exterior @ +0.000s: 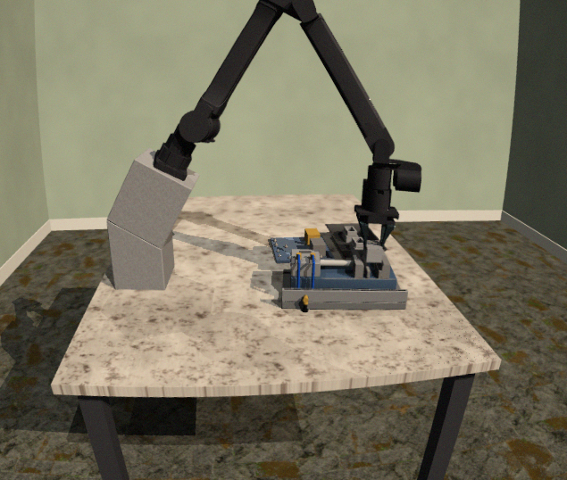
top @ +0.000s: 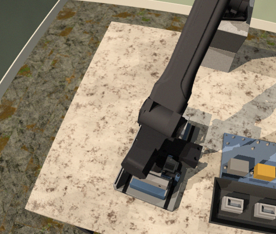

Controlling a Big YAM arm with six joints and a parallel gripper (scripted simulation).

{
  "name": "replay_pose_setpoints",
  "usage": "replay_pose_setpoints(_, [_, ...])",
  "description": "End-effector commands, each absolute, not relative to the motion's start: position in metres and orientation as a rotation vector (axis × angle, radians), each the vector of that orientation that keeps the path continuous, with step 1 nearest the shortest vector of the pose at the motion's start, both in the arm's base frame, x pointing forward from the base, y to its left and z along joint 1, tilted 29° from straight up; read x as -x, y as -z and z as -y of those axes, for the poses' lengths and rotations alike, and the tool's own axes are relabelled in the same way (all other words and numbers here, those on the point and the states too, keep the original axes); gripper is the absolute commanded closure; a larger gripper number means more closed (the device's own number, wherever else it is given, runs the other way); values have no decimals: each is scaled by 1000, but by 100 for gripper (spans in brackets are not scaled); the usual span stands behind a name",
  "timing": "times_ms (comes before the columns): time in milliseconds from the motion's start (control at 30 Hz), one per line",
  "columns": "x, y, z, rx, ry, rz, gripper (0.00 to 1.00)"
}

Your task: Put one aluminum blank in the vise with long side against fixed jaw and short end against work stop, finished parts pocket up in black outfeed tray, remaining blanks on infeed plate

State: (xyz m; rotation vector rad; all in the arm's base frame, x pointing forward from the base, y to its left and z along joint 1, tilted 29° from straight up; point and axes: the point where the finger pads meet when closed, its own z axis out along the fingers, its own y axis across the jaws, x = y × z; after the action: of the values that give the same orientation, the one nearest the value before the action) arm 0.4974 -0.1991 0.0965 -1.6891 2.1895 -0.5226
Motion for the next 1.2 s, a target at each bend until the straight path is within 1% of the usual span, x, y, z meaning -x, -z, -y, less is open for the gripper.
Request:
replay_pose_setpoints(0, [-515,-122,203,1656,590,-2158,100])
replay_pose_setpoints(400, [-517,-111,203,1663,573,-2166,100])
replay_pose_setpoints(1167, [-516,-126,204,1652,602,-2152,100])
